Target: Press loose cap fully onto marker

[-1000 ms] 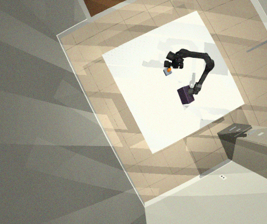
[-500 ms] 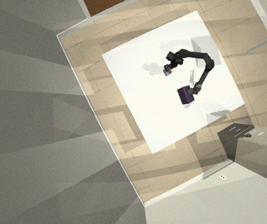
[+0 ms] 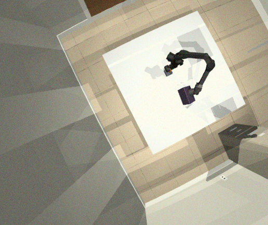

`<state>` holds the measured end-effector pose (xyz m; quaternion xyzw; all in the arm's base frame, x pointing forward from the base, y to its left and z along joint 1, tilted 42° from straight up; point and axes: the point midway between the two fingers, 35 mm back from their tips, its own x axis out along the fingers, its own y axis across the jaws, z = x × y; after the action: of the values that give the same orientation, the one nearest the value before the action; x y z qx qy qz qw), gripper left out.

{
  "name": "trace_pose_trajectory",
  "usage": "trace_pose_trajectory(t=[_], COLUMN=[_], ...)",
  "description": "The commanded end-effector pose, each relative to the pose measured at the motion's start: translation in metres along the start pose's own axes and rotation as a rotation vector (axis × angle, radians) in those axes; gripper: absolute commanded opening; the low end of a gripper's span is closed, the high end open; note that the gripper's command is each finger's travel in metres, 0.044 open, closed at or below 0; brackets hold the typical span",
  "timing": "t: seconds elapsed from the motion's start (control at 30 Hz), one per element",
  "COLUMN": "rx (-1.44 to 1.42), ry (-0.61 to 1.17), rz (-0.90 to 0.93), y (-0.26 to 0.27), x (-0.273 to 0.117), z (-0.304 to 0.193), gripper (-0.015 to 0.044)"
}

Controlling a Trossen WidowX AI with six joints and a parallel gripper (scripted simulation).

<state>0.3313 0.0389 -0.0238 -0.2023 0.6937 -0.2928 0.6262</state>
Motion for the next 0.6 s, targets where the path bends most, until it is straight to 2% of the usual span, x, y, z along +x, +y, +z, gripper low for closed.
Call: trace_pose_trajectory(t=[0.0, 0.57], rx=[-0.007, -0.007], ry=[0.003, 0.002], rz=[-0.006, -0.007], y=[-0.001, -0.001], x=[0.007, 0.03], z=[-0.001, 0.0], gripper=[0.0, 0.0])
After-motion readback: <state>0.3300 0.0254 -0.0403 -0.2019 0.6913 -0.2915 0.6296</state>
